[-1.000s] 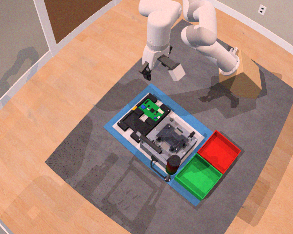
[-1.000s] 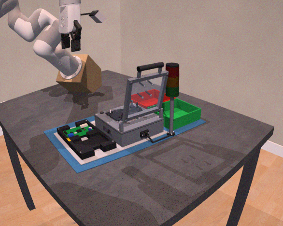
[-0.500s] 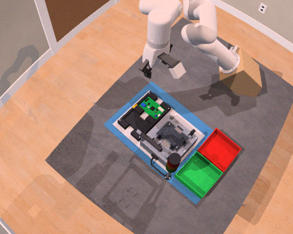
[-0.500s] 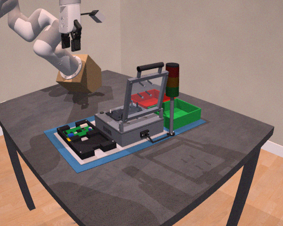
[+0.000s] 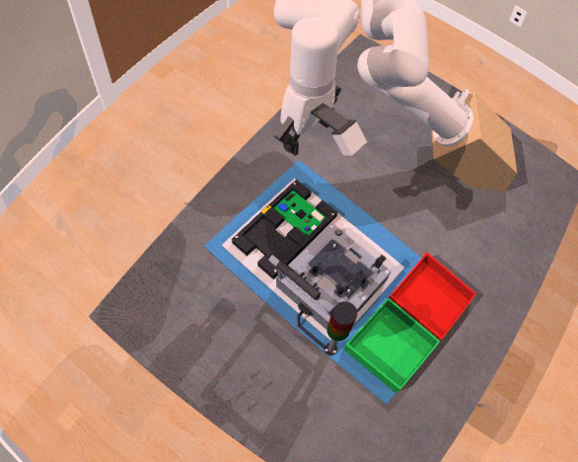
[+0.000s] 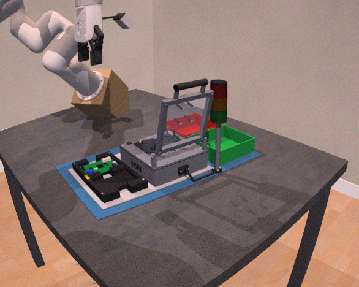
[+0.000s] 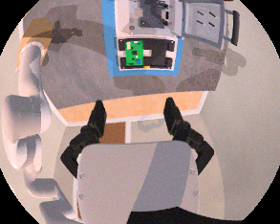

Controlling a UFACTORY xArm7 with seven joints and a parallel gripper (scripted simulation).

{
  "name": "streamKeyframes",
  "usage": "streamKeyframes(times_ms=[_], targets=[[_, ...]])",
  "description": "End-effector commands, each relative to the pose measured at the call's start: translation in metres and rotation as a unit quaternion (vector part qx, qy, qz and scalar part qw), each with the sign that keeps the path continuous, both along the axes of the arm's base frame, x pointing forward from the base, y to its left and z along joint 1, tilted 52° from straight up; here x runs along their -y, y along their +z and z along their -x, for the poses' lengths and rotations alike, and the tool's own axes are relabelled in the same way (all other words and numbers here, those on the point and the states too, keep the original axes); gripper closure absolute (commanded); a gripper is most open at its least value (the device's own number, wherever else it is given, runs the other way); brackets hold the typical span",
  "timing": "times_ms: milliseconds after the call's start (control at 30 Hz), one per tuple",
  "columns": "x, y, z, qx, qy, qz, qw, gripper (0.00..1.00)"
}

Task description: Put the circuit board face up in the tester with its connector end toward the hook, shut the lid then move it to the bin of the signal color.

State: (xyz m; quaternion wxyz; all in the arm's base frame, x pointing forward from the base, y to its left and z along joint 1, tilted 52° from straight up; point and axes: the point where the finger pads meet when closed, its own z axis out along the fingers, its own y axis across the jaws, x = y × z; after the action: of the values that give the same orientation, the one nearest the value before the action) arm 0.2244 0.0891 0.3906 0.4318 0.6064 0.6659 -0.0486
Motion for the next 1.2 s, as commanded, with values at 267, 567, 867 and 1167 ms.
streamKeyframes(times_ms=[267,567,867,1167], targets=[[-0.001,0.002,-0.001,0.001,0.001,0.0,1.0,0.0],[-0.002,0.002,-0.002,0.001,0.001,0.0,1.0,0.0],[-0.001,0.001,-0.002,0.001,0.001,0.0,1.0,0.0],[0.012,-0.013,-0.014,0.001,0.001,0.0,1.0,0.0]])
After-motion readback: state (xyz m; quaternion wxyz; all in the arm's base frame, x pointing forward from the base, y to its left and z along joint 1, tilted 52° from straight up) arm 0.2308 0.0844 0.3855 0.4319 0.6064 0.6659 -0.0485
